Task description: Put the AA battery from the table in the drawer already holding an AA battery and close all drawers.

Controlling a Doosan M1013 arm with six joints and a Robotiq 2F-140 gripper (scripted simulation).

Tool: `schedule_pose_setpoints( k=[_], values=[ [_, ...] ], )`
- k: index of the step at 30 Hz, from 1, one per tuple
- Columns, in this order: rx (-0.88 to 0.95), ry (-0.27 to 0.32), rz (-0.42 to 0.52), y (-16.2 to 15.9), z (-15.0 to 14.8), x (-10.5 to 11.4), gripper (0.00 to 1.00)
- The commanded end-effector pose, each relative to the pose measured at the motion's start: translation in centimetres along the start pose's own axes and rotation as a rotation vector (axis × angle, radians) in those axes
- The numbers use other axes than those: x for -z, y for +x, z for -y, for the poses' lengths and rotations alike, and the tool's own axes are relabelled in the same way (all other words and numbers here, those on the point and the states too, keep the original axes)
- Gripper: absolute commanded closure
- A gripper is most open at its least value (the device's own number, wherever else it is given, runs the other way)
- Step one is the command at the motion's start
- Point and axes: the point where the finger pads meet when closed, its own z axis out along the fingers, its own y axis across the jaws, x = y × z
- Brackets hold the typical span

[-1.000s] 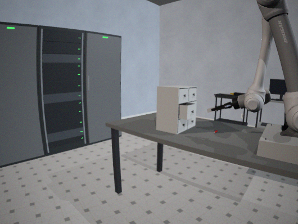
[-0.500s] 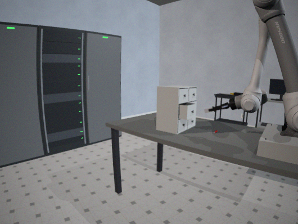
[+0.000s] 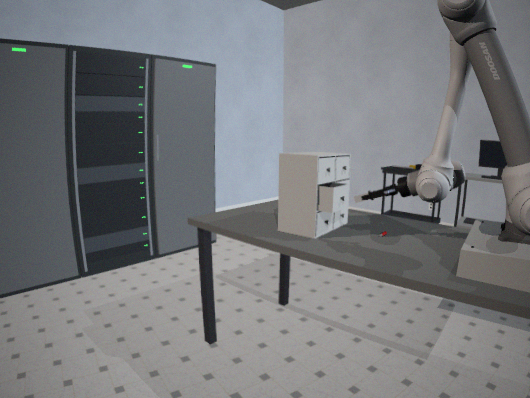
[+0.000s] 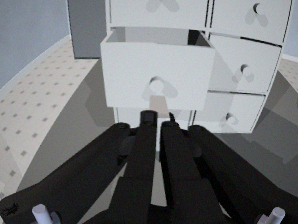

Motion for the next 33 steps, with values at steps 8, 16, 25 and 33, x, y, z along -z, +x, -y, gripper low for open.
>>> schedule_pose_setpoints(
  k=[8, 16, 25, 33],
  values=[
    [0.0, 0.0, 0.0, 0.04, 0.0, -0.65, 1.0],
    [0.0, 0.0, 0.0, 0.04, 0.0, -0.65, 1.0],
    [0.0, 0.0, 0.0, 0.04, 0.0, -0.65, 1.0],
    [0.0, 0.0, 0.0, 0.04, 0.0, -0.65, 1.0]
  ],
)
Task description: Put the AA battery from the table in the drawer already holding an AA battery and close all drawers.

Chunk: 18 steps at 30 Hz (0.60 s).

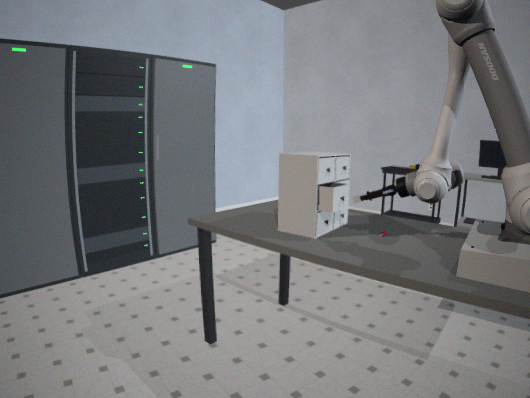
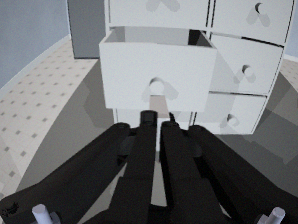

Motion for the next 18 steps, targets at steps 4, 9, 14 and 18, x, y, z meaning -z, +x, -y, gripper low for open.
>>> schedule_pose_setpoints(
  k=[4, 9, 14, 18],
  values=[
    [0.0, 0.0, 0.0, 0.02, 0.0, -0.03, 1.0],
    [0.0, 0.0, 0.0, 0.06, 0.0, -0.15, 1.0],
    [0.0, 0.0, 0.0, 0.11, 0.0, -0.27, 1.0],
    [0.0, 0.0, 0.0, 0.19, 0.0, -0.5, 1.0]
  ],
)
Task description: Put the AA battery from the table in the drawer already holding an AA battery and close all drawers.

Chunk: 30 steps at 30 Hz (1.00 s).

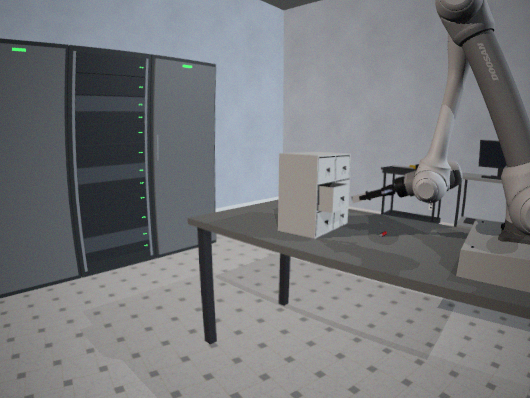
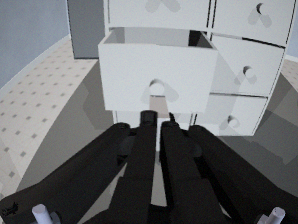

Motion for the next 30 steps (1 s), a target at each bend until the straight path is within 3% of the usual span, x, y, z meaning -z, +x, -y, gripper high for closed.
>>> schedule_pose_setpoints(
  k=[1, 30],
  values=[
    [0.0, 0.0, 0.0, 0.1, 0.0, -0.1, 1.0],
    [0.0, 0.0, 0.0, 1.2, 0.0, -3.4, 1.0]
  ],
)
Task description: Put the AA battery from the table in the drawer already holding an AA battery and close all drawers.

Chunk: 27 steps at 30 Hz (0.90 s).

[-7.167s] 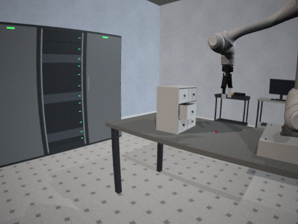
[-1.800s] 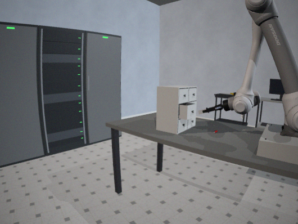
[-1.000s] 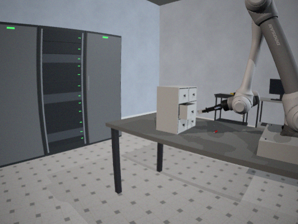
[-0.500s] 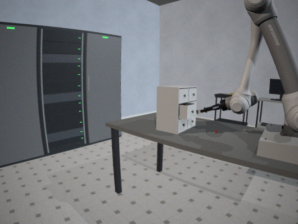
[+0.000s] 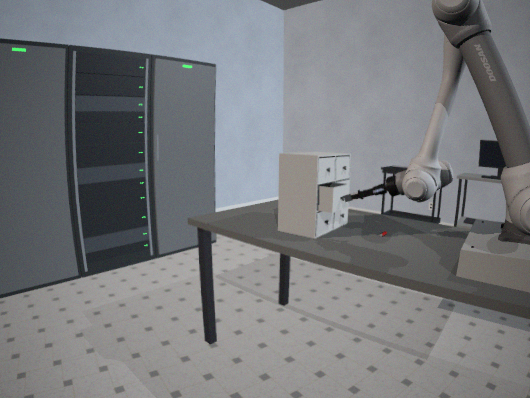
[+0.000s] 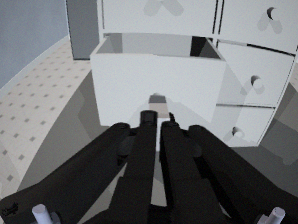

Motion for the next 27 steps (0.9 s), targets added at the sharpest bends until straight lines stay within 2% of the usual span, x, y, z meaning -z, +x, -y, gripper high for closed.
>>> schedule_pose_setpoints(
  k=[1, 27],
  values=[
    [0.0, 0.0, 0.0, 0.1, 0.0, -0.4, 1.0],
    [0.0, 0.0, 0.0, 1.6, 0.0, -4.3, 1.0]
  ],
)
